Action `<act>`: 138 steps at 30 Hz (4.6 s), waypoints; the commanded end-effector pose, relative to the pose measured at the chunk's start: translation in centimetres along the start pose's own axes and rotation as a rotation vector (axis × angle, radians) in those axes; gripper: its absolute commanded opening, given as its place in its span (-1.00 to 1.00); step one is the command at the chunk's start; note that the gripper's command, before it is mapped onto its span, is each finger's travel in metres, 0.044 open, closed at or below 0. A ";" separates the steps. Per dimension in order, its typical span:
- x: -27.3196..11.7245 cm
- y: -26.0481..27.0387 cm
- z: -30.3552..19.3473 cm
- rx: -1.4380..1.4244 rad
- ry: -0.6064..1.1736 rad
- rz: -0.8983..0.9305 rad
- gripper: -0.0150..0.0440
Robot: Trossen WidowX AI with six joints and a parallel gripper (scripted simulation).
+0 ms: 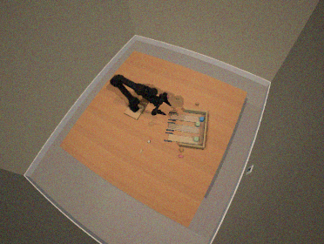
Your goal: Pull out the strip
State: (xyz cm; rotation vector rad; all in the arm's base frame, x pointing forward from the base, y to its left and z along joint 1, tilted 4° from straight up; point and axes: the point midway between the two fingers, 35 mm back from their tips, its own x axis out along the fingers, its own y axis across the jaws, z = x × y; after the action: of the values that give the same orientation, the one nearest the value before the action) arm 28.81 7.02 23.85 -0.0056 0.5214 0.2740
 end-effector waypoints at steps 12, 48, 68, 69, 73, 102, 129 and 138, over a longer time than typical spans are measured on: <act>0.0 -0.3 -0.8 -0.021 0.017 -0.012 0.86; 14.1 -11.3 -3.8 -0.259 0.960 0.097 -0.49; 15.8 -11.6 -5.6 -0.259 0.960 0.097 -0.49; 15.9 -11.6 -5.7 -0.259 0.960 0.097 -0.49; 16.3 -11.7 -6.3 -0.259 0.960 0.097 -0.49; 18.4 -11.9 -9.3 -0.259 0.960 0.097 -0.49; 18.5 -11.9 -9.4 -0.259 0.960 0.097 -0.49; 18.5 -11.9 -9.4 -0.259 0.960 0.097 -0.49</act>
State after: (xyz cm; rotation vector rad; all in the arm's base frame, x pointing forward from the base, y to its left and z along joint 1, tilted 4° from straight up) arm 42.74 -0.33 5.99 -0.3766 1.4340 0.4328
